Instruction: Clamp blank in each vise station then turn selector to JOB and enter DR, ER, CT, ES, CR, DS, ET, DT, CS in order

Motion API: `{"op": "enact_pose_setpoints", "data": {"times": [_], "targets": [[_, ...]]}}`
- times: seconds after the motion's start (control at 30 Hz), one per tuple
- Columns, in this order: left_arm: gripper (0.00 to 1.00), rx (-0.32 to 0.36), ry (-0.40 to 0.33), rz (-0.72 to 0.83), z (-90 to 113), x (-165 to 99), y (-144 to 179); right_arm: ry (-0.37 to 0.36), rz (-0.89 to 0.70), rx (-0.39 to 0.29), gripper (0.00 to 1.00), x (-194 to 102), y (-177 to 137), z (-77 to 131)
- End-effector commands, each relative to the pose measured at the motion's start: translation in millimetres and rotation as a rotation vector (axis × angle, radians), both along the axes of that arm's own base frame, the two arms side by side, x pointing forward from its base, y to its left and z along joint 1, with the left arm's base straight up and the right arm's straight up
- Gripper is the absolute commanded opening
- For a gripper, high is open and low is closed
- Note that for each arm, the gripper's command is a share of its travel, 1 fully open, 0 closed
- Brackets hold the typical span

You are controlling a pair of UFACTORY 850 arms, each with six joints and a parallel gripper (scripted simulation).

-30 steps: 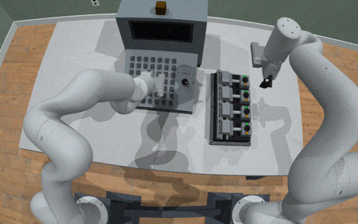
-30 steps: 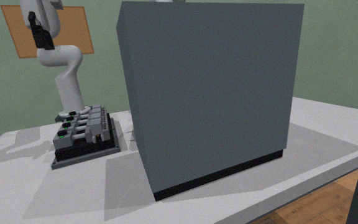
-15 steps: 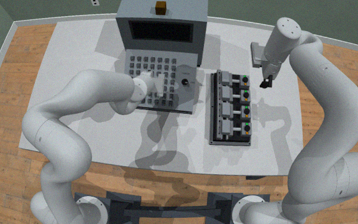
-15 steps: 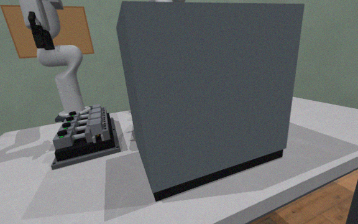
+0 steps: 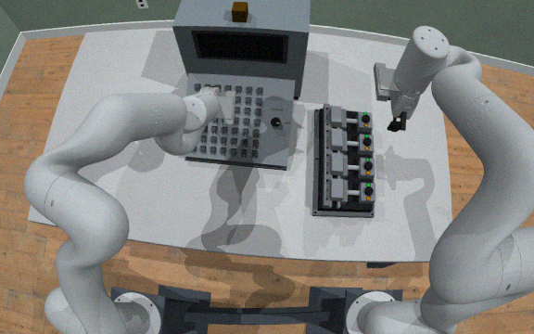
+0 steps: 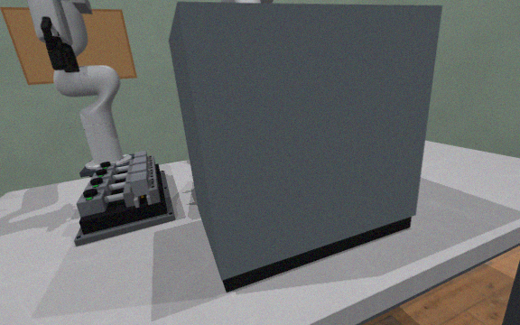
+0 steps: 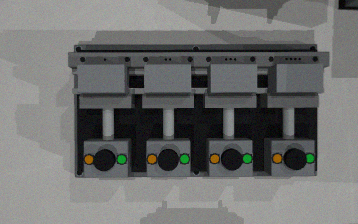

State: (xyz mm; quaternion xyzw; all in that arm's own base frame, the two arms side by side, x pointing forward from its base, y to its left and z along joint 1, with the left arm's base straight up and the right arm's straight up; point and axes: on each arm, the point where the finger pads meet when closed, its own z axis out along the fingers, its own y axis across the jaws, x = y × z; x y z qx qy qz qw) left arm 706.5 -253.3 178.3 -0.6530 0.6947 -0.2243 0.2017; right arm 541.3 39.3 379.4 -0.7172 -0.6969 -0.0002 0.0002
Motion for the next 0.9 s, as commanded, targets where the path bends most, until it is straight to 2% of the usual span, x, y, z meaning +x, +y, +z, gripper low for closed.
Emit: {"op": "enact_pose_setpoints", "data": {"times": [0.0, 0.87], "targets": [[0.0, 0.014, 0.03, 0.005, 5.9, 10.7, 3.4, -0.002, 0.0, 0.0, 1.0, 0.6, 0.0, 1.1], [0.0, 0.014, 0.03, 0.005, -1.1, 15.3, 3.1, -0.002, 0.0, 0.0, 1.0, 0.6, 0.0, 1.1]]}}
